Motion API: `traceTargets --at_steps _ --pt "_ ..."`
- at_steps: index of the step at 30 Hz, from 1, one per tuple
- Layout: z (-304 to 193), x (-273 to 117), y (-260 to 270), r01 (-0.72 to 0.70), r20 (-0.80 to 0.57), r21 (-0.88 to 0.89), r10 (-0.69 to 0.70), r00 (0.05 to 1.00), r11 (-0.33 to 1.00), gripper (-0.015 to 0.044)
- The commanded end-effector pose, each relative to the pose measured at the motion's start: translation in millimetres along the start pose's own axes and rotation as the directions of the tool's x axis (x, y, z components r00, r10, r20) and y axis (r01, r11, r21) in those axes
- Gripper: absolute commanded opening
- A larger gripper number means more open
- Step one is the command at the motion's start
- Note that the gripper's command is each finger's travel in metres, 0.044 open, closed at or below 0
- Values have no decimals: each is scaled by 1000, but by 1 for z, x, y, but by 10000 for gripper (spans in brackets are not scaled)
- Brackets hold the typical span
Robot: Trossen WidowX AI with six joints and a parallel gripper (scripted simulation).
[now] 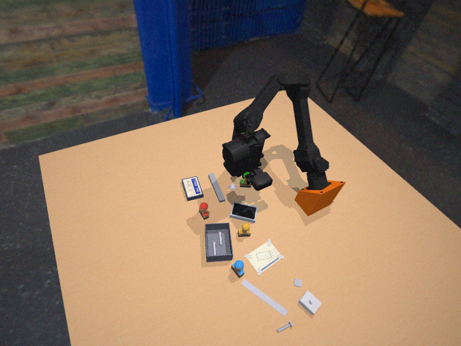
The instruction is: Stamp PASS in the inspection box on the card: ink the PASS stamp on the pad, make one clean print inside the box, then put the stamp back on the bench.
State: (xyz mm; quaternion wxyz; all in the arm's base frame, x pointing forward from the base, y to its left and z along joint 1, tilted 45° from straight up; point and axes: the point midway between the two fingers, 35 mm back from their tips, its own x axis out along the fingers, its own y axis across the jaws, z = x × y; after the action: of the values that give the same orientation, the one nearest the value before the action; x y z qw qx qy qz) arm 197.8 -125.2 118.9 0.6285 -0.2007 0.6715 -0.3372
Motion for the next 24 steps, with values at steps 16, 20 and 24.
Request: traceTargets --at_steps 16,20,24 --pt "0 -10 0 3 2 6 -3 1000 1000 0" --pt "9 -11 11 0 2 6 0 1000 1000 0" --pt "19 -11 26 -2 3 7 2 1000 1000 0"
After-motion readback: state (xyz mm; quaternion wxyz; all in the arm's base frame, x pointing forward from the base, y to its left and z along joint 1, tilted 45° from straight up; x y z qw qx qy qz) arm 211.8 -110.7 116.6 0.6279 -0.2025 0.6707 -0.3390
